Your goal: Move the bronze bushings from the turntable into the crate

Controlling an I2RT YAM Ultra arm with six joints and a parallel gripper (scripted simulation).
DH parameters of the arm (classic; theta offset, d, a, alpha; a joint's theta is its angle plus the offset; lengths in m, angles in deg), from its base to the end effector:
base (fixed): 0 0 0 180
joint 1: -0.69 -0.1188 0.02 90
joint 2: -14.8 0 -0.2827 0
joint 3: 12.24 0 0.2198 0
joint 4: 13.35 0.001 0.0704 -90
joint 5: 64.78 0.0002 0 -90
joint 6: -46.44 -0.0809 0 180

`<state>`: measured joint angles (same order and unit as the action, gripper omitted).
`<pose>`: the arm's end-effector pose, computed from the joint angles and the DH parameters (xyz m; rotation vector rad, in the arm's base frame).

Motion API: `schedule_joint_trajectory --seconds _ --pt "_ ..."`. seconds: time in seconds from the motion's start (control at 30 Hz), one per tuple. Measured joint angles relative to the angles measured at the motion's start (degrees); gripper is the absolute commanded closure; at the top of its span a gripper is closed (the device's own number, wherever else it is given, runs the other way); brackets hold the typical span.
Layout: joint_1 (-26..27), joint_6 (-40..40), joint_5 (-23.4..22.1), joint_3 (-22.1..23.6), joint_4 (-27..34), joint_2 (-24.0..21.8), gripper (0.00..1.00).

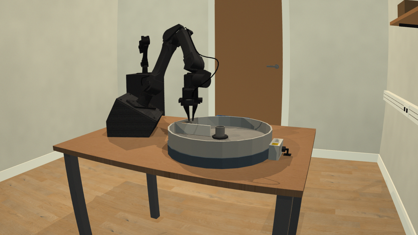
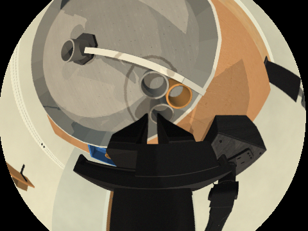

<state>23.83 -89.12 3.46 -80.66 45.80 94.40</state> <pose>0.2268 -0.0632 0.2171 1.5103 2.3761 0.6254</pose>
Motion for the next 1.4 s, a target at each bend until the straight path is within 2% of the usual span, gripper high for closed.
schedule_joint_trajectory --seconds 0.37,0.93,1.4 --pt "-0.3 -0.1 0.0 0.0 -0.3 0.4 0.85" --pt "-1.6 -1.5 0.4 1.8 -4.7 2.5 0.85" --pt "-1.6 -1.6 0.5 1.8 -4.9 2.5 0.85"
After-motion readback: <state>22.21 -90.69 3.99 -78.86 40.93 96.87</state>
